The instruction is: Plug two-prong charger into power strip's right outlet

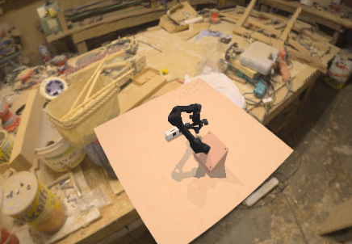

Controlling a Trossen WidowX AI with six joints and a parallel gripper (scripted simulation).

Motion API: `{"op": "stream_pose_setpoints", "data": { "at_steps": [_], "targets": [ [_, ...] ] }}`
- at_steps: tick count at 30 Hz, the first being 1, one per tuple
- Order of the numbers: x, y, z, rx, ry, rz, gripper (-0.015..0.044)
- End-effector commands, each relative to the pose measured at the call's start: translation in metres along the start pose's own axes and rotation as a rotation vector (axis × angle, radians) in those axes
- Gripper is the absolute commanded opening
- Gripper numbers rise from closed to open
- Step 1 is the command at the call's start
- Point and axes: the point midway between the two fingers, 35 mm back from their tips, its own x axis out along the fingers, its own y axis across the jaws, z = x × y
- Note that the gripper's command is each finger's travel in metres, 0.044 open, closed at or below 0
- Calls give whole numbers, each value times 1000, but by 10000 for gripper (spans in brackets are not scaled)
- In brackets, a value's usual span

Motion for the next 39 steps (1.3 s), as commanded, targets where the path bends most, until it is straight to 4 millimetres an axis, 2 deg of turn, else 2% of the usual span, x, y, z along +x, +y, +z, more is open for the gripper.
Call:
{"op": "stream_pose_setpoints", "data": {
  "at_steps": [1, 39],
  "targets": [
    [3, 8, -1, -27, -4, -2, 0],
    [34, 81, -23, -308, 1, -5, 0]
  ]
}}
